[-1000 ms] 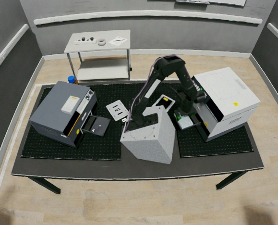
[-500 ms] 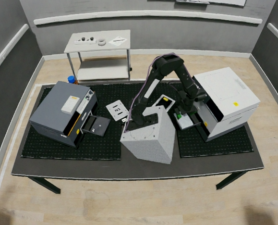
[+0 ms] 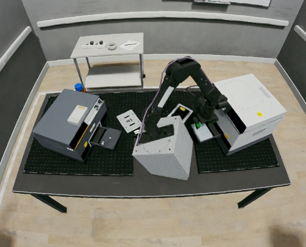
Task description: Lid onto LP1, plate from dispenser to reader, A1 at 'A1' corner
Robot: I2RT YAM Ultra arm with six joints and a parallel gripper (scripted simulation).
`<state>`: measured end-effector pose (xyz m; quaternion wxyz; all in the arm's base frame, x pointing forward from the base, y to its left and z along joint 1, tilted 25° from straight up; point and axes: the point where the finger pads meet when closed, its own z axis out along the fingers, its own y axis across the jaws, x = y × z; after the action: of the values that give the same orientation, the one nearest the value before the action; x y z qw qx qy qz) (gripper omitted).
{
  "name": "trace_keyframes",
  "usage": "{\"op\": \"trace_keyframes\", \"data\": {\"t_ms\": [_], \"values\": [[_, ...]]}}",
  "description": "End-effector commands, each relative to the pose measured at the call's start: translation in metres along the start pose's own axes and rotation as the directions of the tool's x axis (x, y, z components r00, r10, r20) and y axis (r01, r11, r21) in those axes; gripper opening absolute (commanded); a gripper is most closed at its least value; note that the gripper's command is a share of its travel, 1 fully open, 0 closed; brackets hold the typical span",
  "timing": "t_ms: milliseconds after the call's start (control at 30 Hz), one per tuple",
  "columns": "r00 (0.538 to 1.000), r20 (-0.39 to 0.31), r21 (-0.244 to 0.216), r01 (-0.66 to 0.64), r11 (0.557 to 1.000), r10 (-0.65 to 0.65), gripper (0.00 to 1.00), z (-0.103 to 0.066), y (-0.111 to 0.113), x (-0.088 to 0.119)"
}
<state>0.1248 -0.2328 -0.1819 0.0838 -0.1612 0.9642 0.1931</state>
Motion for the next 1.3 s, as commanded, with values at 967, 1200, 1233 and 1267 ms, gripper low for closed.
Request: {"op": "trace_keyframes", "data": {"t_ms": [967, 1200, 1233, 1267], "values": [[1.0, 0.002, 0.022, 0.002, 1.0, -0.002, 1.0, -0.052, -0.008, 0.002], [1.0, 0.002, 0.022, 0.002, 1.0, -0.002, 1.0, -0.059, -0.008, 0.002], [1.0, 0.002, 0.022, 0.002, 1.0, -0.002, 1.0, -0.06, -0.008, 0.002], [1.0, 0.001, 0.022, 0.002, 1.0, -0.002, 1.0, -0.061, -0.008, 0.002]]}}
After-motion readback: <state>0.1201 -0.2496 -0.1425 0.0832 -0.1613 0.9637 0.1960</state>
